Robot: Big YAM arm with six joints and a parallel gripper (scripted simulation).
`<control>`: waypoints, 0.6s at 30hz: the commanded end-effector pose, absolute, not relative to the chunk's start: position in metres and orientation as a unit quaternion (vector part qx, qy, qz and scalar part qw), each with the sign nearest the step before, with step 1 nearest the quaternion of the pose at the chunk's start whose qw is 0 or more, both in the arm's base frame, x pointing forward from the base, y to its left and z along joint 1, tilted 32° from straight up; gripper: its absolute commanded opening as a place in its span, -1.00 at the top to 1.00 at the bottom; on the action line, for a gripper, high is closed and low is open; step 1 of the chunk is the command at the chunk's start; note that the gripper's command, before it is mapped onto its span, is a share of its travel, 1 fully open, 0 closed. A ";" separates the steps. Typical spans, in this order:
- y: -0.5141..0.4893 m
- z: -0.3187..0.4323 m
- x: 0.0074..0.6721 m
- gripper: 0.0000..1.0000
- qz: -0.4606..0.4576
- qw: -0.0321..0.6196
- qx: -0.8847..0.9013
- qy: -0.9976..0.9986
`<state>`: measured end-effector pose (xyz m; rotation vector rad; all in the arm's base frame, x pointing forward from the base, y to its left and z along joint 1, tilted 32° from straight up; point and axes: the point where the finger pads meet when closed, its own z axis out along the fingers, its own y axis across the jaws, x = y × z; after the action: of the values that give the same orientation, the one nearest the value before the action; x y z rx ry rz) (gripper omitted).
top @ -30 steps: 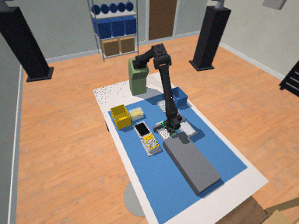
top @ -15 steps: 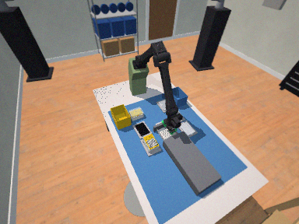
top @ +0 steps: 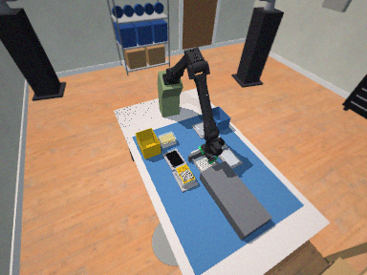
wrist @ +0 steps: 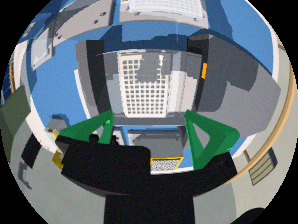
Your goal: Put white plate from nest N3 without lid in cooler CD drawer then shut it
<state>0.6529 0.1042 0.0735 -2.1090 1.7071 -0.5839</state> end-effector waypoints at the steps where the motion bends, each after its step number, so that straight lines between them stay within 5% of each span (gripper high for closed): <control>1: 0.112 0.098 0.646 -1.00 -0.211 0.192 -0.744 0.604; 18: 0.111 0.114 0.635 -1.00 -0.211 0.192 -0.744 0.604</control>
<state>0.6417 0.1040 0.0918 -2.1092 1.7066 -0.5838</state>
